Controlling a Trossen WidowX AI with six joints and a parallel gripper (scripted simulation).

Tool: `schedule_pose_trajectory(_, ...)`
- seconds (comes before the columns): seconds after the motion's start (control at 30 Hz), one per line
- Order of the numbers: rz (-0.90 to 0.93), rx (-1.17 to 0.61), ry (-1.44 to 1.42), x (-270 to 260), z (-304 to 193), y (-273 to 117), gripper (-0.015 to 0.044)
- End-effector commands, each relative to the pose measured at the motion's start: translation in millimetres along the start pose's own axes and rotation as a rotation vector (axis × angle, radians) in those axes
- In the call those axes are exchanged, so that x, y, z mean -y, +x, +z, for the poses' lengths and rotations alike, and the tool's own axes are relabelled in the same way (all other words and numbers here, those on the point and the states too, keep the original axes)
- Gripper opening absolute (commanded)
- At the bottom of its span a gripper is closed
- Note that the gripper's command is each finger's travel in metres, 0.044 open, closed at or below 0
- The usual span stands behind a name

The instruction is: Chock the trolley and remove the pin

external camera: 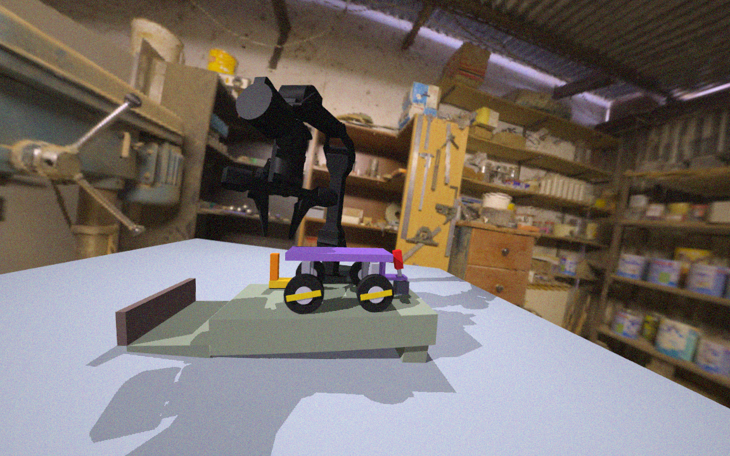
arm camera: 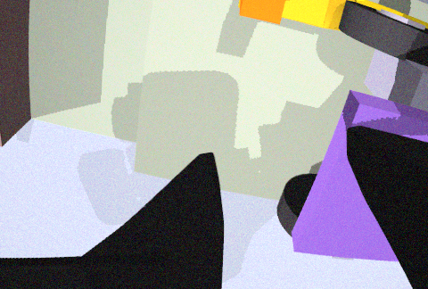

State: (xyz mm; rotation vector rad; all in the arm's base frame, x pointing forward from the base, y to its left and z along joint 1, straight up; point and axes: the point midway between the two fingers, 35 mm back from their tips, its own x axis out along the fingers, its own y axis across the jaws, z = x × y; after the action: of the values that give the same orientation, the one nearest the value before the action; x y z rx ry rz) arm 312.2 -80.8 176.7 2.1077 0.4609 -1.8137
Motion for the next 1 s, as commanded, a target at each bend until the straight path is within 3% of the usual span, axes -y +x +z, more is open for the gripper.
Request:
schedule_pose_trajectory(0.0,-0.019,-0.035,-0.232,26,-25,-7,0.0190)
schedule_pose_trajectory(0.6,-0.259,-0.160,-1.148,179,-79,-26,0.0190)
schedule_pose_trajectory(0.97,-0.268,-0.166,-1.180,185,-79,-27,0.0190)
